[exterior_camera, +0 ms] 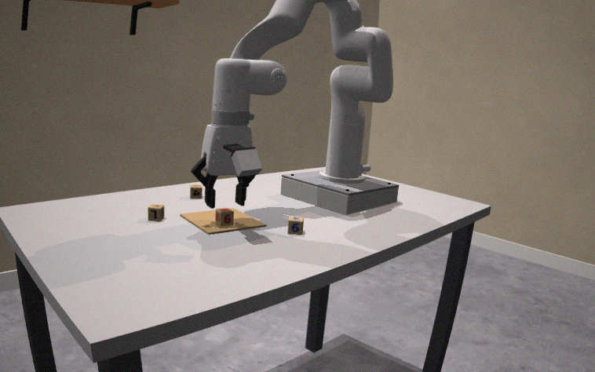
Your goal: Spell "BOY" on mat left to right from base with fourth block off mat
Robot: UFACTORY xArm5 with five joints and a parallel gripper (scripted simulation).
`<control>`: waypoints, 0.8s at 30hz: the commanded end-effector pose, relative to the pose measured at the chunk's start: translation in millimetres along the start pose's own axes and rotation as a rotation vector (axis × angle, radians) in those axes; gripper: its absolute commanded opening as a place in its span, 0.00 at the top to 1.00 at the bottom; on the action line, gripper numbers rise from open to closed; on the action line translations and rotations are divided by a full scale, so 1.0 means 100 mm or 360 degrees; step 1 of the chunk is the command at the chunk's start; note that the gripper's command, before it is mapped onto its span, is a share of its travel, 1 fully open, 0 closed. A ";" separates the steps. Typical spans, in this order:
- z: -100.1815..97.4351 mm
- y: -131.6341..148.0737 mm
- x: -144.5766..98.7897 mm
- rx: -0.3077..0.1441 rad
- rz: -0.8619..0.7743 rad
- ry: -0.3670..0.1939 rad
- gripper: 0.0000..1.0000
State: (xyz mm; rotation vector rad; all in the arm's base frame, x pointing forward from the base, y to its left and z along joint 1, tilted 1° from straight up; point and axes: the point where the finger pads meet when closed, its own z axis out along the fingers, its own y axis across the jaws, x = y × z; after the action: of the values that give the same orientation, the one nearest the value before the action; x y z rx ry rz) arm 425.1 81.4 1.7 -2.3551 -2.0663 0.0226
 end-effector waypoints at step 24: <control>0.32 0.01 0.00 -0.0005 0.0000 0.0002 0.31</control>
State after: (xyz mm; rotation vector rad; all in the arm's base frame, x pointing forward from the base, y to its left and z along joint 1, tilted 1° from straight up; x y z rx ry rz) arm 424.1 81.2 -26.9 -2.3549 -2.0661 0.0234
